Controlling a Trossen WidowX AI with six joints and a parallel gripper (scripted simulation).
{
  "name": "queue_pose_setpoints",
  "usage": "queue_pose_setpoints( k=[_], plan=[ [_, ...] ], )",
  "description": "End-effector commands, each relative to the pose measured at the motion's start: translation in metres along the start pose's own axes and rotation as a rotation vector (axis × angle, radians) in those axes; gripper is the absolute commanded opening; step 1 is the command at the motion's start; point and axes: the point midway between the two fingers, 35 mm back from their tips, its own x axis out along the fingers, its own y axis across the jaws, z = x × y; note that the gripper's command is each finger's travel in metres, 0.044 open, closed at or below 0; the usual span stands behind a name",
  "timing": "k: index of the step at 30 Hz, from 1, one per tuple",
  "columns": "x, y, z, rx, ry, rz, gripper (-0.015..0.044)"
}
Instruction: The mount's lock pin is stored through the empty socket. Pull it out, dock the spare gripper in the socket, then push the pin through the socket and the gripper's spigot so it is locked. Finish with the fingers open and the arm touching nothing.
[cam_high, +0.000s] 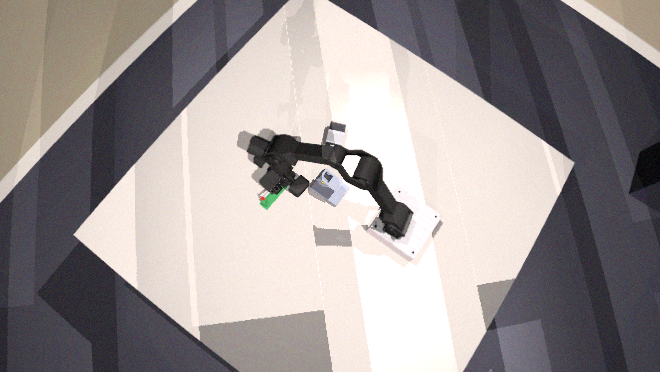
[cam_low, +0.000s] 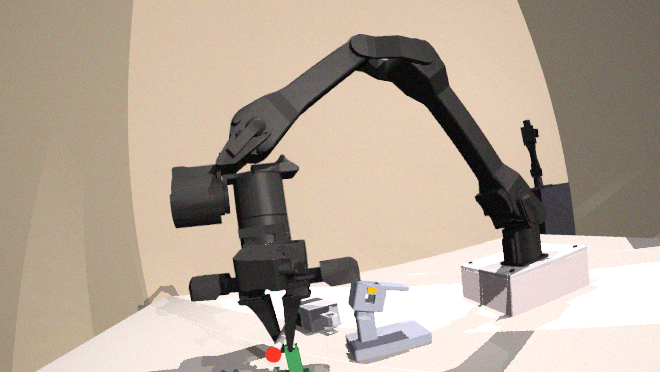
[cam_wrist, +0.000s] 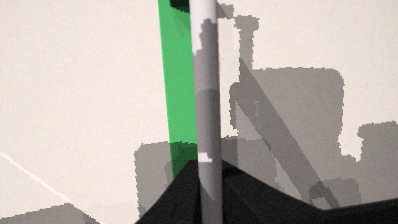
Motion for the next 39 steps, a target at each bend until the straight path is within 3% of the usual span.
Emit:
queue_pose_setpoints(
  k=[1, 19, 39],
  plan=[
    [0.006, 0.001, -0.001, -0.005, 0.000, 0.002, 0.0000],
    [0.033, 0.001, -0.004, -0.004, -0.002, -0.009, 0.0000],
    [0.036, 0.002, -0.004, -0.005, -0.003, -0.011, 0.0000]
  ],
)
